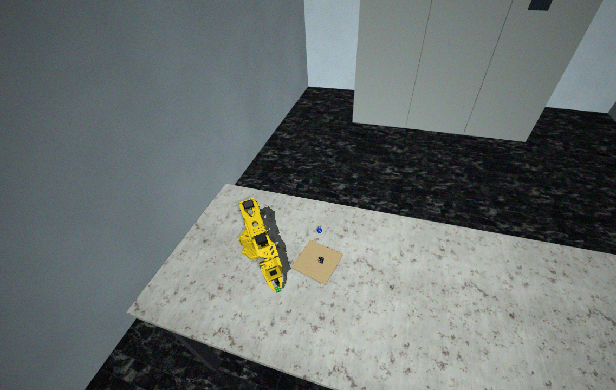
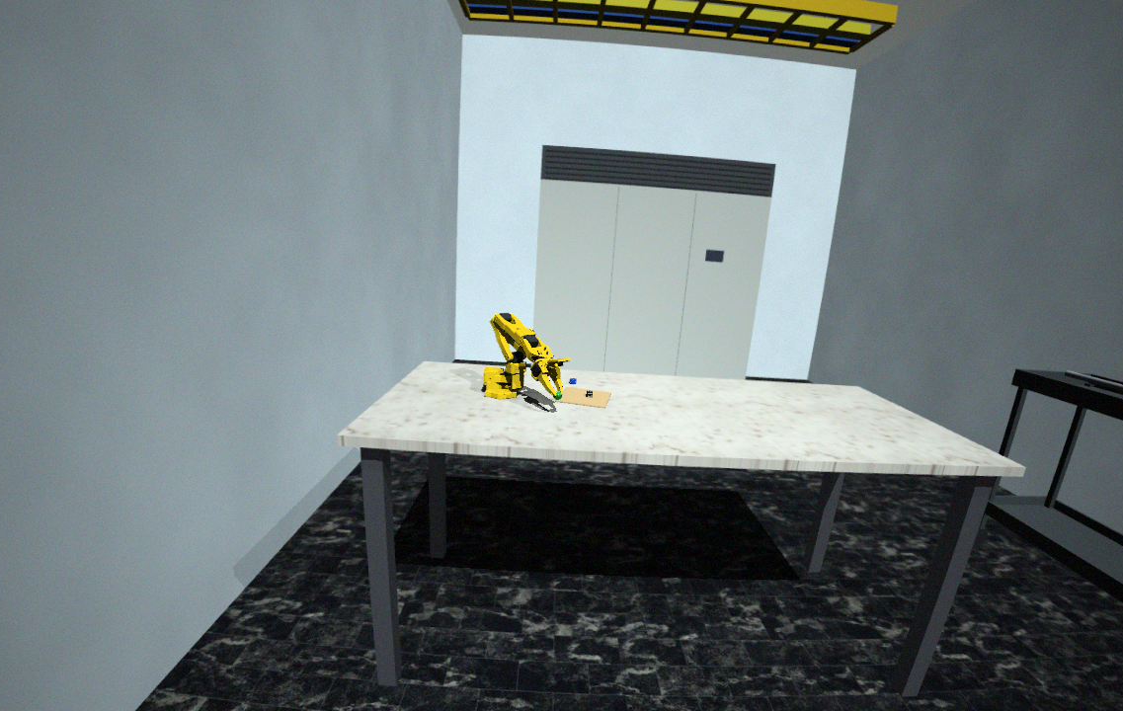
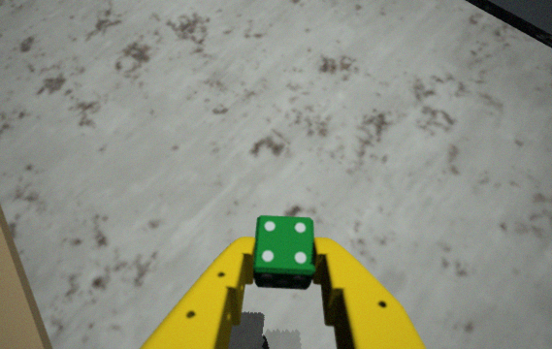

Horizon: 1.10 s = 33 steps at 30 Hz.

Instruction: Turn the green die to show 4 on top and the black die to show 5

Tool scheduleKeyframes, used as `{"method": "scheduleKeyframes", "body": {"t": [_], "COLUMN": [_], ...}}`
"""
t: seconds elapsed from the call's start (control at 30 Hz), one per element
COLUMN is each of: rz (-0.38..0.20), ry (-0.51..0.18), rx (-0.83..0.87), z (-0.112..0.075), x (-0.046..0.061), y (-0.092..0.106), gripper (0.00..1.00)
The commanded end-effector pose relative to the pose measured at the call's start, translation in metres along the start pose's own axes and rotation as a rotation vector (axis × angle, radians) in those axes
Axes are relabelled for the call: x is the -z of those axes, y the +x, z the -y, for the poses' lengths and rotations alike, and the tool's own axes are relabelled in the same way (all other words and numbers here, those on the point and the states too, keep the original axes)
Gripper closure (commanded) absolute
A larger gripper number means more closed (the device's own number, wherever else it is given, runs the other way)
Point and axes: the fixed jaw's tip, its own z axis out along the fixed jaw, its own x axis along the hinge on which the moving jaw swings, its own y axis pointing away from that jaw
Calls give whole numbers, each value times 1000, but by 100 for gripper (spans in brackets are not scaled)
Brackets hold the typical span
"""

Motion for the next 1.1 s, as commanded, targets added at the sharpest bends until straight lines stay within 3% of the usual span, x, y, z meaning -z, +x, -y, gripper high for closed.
{"method": "scheduleKeyframes", "body": {"t": [0.0, 0.1, 0.57, 1.07], "rz": [67, 80, 294, 376], "ry": [-7, -8, -14, -16], "rx": [14, 14, 18, 19], "z": [-2, -2, -3, -3], "x": [-4, -5, -15, -13], "y": [-8, -9, -17, -18], "gripper": [100, 100, 100, 100]}}
